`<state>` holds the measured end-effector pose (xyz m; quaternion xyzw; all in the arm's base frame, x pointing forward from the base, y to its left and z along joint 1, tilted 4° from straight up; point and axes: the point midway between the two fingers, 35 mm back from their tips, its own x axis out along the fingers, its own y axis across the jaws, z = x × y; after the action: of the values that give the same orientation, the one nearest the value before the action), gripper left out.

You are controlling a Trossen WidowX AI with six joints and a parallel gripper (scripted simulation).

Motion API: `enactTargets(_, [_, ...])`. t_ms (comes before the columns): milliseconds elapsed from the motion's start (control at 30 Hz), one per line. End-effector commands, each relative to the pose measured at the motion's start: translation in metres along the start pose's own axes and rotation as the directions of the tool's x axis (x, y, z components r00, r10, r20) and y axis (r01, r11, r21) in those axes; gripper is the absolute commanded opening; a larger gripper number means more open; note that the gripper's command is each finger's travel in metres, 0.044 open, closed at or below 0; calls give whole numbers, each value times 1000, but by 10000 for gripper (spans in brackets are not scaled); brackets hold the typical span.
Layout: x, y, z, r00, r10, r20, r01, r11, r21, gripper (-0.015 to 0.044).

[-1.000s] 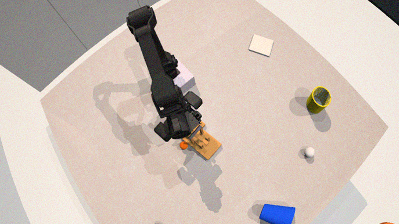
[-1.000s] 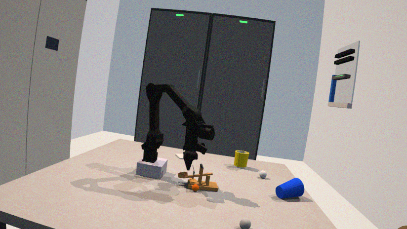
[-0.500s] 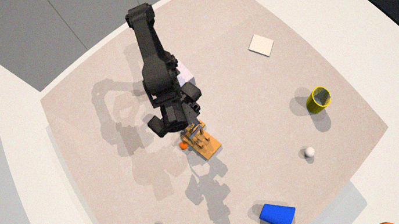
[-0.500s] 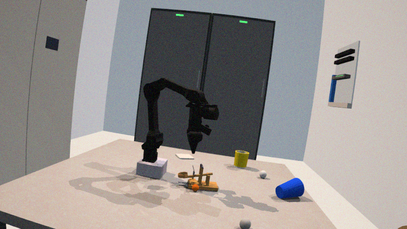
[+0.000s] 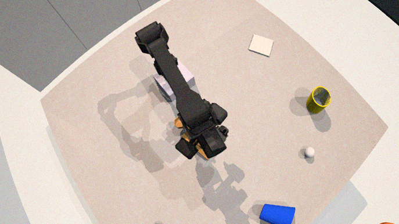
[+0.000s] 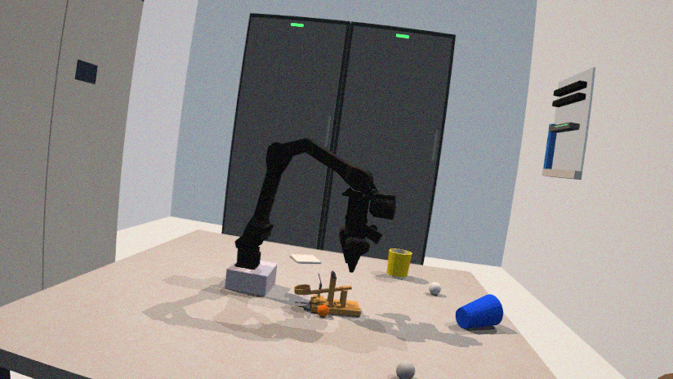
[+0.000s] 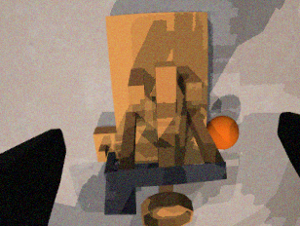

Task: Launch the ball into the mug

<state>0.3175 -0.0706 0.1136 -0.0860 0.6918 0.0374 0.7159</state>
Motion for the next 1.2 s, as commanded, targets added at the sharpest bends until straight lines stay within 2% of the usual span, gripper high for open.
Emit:
enactTargets(0, [24, -1, 4, 1000, -4, -2, 4, 1000, 7, 440])
enactTargets(100, [47, 0, 2, 1000, -4, -2, 4, 1000, 7, 440])
enactTargets(333, [49, 0, 2, 1000, -4, -2, 4, 1000, 7, 440])
enactTargets(1167, [90, -1, 3, 1000, -4, -2, 4, 1000, 7, 440])
